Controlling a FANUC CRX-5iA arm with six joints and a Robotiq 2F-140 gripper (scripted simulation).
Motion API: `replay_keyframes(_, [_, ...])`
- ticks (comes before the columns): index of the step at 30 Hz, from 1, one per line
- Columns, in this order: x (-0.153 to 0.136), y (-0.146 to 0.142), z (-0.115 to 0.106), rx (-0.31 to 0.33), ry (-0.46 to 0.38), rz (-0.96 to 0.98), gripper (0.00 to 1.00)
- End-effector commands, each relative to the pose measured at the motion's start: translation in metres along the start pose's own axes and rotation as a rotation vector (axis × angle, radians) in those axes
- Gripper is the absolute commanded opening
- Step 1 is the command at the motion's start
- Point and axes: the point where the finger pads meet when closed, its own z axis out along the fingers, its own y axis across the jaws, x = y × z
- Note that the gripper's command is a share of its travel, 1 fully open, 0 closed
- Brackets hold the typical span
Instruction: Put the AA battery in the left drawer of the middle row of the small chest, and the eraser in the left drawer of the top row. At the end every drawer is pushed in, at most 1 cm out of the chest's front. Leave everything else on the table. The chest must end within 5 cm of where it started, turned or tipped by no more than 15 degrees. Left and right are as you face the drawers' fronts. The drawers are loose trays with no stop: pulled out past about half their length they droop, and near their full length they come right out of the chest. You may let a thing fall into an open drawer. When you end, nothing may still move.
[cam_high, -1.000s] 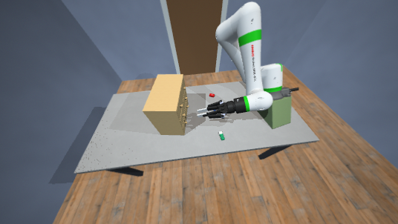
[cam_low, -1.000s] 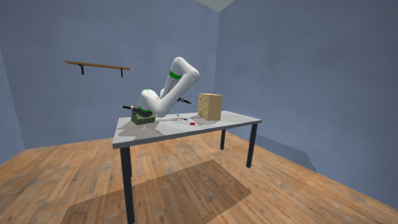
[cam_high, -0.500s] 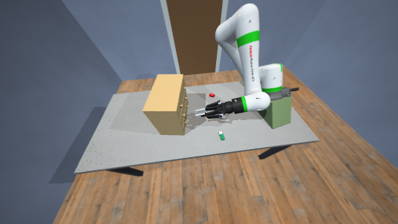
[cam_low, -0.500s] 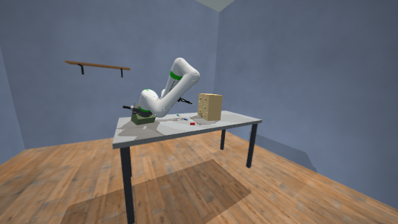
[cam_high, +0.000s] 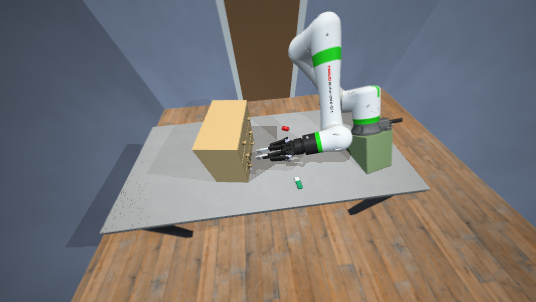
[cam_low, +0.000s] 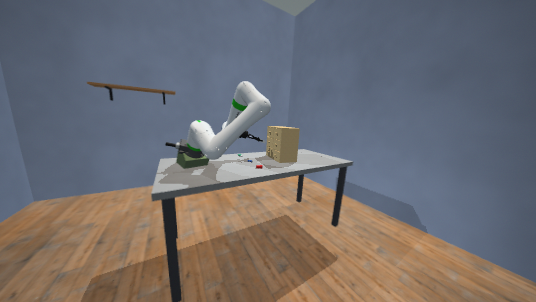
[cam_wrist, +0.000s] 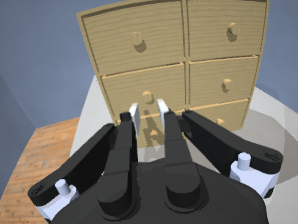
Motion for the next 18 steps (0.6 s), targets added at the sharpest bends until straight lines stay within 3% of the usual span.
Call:
replay_keyframes(1, [0.0006, -0.0004, 0.0086, 0.001, 0.0, 0.0, 0.2])
replay_keyframes(18, [0.0009, -0.0004, 0.0149, 0.001, 0.0, 0.0, 0.2])
